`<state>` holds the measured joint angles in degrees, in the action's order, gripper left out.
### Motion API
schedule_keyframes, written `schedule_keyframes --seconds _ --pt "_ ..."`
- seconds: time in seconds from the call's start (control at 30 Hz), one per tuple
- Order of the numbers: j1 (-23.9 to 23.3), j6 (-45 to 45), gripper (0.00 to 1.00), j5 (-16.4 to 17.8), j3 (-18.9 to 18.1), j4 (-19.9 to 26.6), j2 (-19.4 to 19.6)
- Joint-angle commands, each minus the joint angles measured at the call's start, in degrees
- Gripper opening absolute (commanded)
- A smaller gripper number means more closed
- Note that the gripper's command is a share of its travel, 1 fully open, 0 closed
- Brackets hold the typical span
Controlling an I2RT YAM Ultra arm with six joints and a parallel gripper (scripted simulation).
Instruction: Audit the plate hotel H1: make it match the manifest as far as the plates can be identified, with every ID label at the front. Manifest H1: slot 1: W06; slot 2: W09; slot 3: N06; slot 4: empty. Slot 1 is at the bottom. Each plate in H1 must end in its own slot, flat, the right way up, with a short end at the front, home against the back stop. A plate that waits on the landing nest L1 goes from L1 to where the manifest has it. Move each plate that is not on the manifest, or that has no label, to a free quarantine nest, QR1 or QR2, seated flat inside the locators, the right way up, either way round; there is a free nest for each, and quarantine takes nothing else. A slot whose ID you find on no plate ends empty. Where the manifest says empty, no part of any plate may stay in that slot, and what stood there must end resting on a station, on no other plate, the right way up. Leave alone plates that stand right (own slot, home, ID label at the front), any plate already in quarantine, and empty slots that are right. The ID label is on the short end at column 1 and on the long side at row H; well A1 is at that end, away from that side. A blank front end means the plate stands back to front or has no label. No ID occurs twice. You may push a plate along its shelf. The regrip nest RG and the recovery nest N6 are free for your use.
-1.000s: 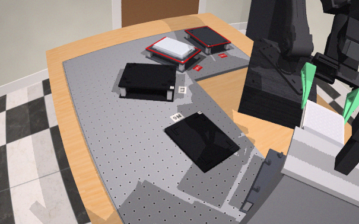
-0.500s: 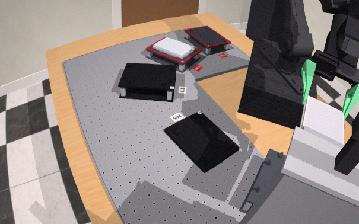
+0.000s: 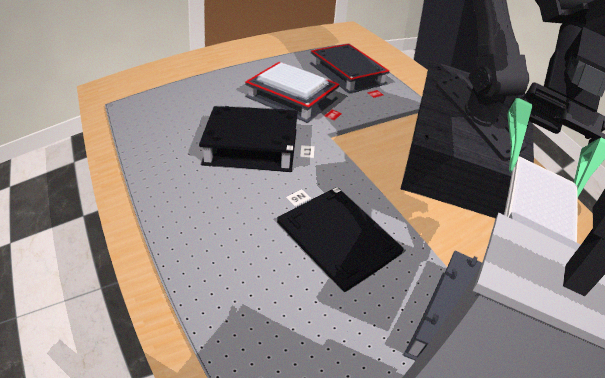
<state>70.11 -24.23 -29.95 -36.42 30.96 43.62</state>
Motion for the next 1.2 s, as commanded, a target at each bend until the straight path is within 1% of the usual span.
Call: schedule_keyframes --seconds 0.0,0.2,0.23,0.27,0.3,0.5,0.57,0.67,0.7,0.8,0.9,0.93,1.03,1.1,1.17 --pt "1.20 -1.20 0.86 -2.09 1.23 0.78 -2.05" --pt "3.26 -2.71 0.86 -3.71 1.75 1.96 -3.44" --pt "3.24 -2.69 0.86 -3.69 1.84 1.83 -3.44" --pt "3.06 -2.68 0.86 -3.68 2.30 0.28 -3.43" --pt "2.40 -2.64 0.86 -3.64 2.59 0.08 -3.43" --pt "2.08 -2.34 0.86 -3.60 2.19 -0.42 -3.40" --pt "2.23 -2.22 0.86 -3.56 3.26 -0.68 -3.38" --pt "2.00 -2.06 0.86 -3.51 3.48 -1.07 -3.32" --pt "1.95 -2.01 0.86 -3.49 2.92 -1.20 -3.26" --pt "2.05 -1.87 0.86 -3.43 4.04 -1.59 -3.03" --pt "1.81 -1.80 0.86 -3.38 4.32 -1.99 -2.77" --pt "1.93 -1.78 0.86 -3.35 3.71 -2.13 -2.68" --pt "1.97 -1.76 0.86 -3.33 3.82 -2.26 -2.60" --pt "1.78 -1.76 0.86 -3.30 4.81 -2.52 -2.40" --pt "1.66 -1.70 0.86 -3.26 5.03 -2.79 -2.19"
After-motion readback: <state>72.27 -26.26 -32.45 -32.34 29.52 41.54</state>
